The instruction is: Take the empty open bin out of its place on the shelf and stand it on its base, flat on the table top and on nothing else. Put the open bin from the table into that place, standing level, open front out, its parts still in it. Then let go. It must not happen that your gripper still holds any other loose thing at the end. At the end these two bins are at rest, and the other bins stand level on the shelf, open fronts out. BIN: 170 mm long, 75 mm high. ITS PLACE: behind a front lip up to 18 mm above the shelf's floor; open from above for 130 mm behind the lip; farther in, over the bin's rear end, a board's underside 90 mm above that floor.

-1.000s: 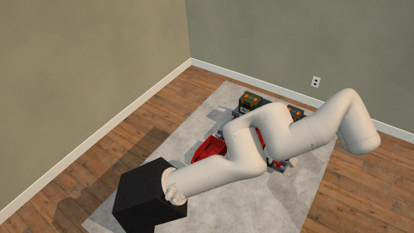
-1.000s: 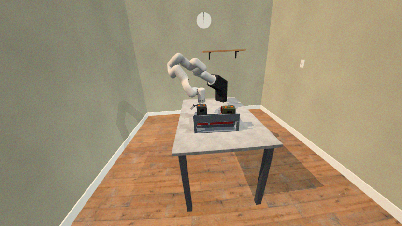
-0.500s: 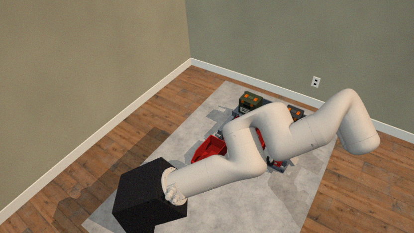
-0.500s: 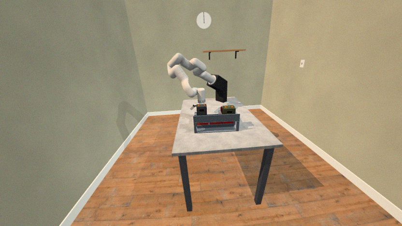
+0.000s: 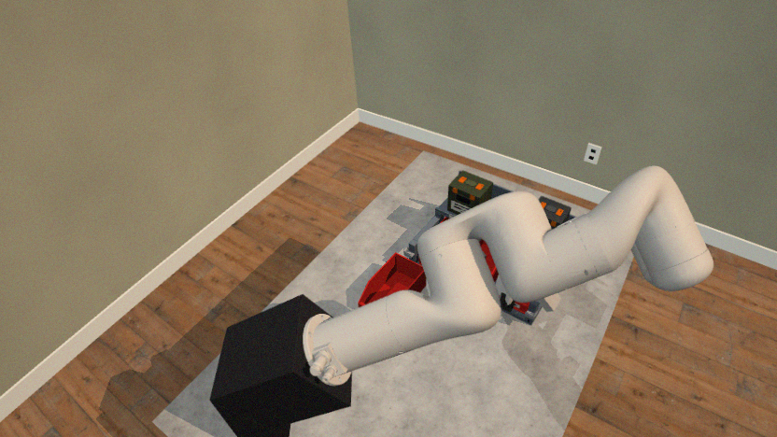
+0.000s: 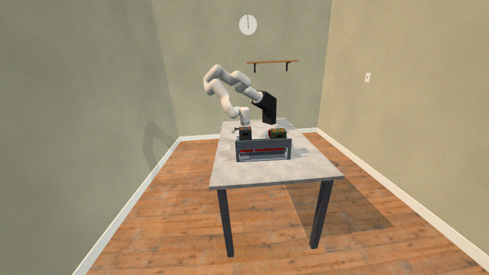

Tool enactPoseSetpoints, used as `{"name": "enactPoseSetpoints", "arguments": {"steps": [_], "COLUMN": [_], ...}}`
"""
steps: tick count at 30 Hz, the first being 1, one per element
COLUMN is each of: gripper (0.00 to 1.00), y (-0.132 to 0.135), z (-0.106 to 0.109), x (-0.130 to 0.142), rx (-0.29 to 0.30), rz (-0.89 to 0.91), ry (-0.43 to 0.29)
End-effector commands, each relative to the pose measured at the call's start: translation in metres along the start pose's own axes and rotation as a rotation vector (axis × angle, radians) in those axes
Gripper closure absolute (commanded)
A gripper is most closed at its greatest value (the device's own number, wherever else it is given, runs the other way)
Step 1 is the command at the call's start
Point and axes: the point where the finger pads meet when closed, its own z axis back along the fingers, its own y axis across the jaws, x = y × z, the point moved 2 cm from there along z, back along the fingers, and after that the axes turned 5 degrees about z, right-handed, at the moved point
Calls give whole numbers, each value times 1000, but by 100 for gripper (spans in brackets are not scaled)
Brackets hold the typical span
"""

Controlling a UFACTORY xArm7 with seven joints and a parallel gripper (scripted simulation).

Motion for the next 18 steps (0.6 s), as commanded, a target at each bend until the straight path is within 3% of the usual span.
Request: {"name": "enactPoseSetpoints", "arguments": {"steps": [1, 18], "gripper": [100, 100], "y": [-1, 8], "z": [1, 10], "x": [0, 1], "rx": [-3, -3], "rz": [0, 0], "ry": [-1, -1]}}
